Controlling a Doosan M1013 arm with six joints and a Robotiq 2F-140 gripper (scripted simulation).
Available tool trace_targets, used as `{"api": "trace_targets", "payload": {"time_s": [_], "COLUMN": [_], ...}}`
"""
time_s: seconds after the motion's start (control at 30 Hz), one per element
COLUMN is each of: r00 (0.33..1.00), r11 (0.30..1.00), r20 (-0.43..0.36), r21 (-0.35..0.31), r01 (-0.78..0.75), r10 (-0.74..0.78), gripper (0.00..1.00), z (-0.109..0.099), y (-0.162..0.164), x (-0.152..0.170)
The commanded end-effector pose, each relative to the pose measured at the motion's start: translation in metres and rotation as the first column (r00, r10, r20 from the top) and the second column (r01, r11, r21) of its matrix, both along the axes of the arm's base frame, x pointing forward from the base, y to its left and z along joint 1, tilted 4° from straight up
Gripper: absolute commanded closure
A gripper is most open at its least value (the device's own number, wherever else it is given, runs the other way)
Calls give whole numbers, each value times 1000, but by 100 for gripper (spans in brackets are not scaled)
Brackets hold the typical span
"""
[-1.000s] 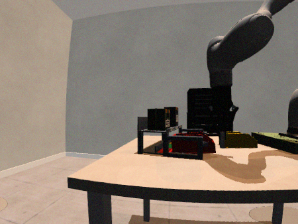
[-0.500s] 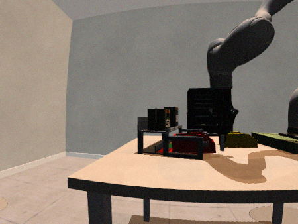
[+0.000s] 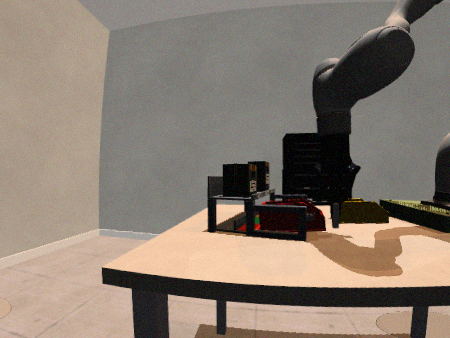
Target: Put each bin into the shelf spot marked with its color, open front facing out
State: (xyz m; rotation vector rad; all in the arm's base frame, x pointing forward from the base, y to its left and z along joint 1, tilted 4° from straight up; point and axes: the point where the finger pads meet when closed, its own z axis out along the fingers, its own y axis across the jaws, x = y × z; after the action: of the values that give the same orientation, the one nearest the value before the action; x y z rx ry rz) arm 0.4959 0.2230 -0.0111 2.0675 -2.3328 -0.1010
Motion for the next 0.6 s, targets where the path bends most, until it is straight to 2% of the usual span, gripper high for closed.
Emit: {"api": "trace_targets", "payload": {"time_s": [0.0, 0.57], "r00": [1000, 1000], "r11": [1000, 1000], "r20": [0, 0], "r21": [0, 0], "r01": [0, 0], "r10": [0, 0], "gripper": [90, 90], "z": [0, 0], "y": [0, -1], "x": [0, 9]}}
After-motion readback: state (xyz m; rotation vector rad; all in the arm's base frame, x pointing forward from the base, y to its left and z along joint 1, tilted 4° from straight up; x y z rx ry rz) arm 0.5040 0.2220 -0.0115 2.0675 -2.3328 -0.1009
